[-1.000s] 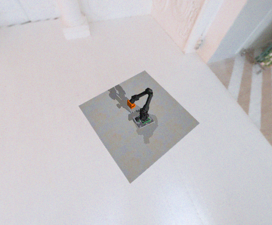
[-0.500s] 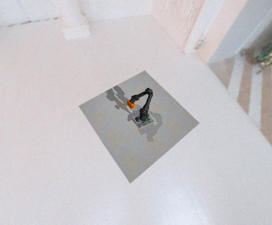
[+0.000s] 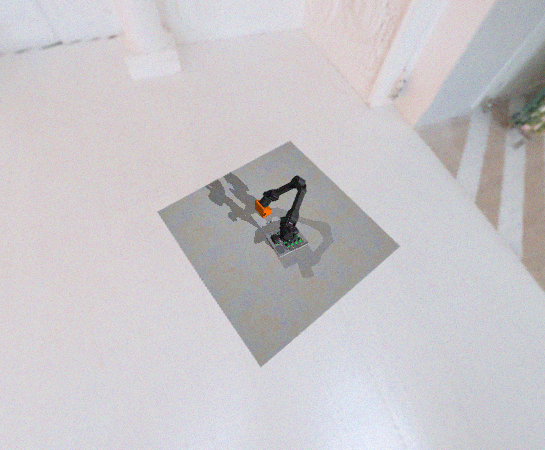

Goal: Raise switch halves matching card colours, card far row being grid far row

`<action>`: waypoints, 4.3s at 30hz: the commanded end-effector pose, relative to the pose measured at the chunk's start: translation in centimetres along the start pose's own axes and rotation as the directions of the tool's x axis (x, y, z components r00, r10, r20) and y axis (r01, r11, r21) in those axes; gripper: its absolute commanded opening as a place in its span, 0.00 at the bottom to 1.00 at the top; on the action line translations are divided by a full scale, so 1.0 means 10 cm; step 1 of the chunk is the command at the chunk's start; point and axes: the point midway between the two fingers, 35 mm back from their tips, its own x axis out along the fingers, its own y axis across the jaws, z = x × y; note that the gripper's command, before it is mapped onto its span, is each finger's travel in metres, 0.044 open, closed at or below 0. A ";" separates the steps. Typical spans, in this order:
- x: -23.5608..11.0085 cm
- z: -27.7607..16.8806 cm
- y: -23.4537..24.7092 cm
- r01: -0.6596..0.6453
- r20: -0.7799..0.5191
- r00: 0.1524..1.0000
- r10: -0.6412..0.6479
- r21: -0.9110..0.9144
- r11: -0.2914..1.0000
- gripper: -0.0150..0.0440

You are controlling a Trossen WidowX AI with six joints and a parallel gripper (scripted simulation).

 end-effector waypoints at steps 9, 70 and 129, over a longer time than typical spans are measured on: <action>-0.64 -0.03 -0.01 -0.002 0.026 1.000 0.002 0.007 1.000 0.25; -0.04 -0.60 0.66 -0.008 0.050 0.999 0.008 0.010 1.000 0.25; -0.63 -0.61 0.65 -0.006 0.023 1.000 0.005 0.011 1.000 0.25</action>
